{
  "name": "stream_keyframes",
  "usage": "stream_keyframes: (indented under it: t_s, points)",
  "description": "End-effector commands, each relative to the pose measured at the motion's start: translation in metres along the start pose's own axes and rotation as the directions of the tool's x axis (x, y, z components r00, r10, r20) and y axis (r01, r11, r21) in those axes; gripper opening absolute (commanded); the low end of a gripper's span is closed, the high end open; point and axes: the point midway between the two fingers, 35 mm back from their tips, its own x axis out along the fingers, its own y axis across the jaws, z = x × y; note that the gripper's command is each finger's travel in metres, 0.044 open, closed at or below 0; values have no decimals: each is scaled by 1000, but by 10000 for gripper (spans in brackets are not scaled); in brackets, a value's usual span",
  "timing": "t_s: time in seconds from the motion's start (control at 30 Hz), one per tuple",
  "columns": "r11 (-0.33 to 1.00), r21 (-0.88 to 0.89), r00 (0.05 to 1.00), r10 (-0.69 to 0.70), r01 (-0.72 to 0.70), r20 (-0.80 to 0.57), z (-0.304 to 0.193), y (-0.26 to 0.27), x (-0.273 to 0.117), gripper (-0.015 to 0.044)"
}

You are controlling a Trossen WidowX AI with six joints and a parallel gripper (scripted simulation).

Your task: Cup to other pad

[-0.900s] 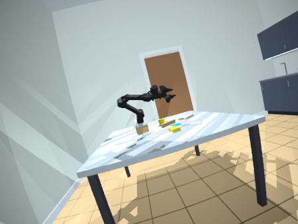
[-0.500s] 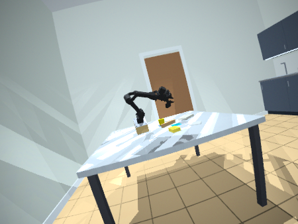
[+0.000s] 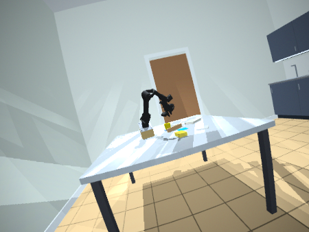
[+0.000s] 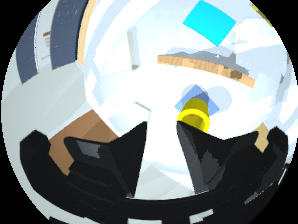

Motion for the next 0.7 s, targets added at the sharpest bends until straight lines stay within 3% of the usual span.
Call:
stream_keyframes:
  t_s: [0.0,0.13,0.67]
  points:
    - [931,86,926,-363,356,100,-48,-49,26,167]
    - [878,136,855,-478,459,203,-55,-68,28,167]
    - [876,138,851,-482,462,208,-51,-71,33,167]
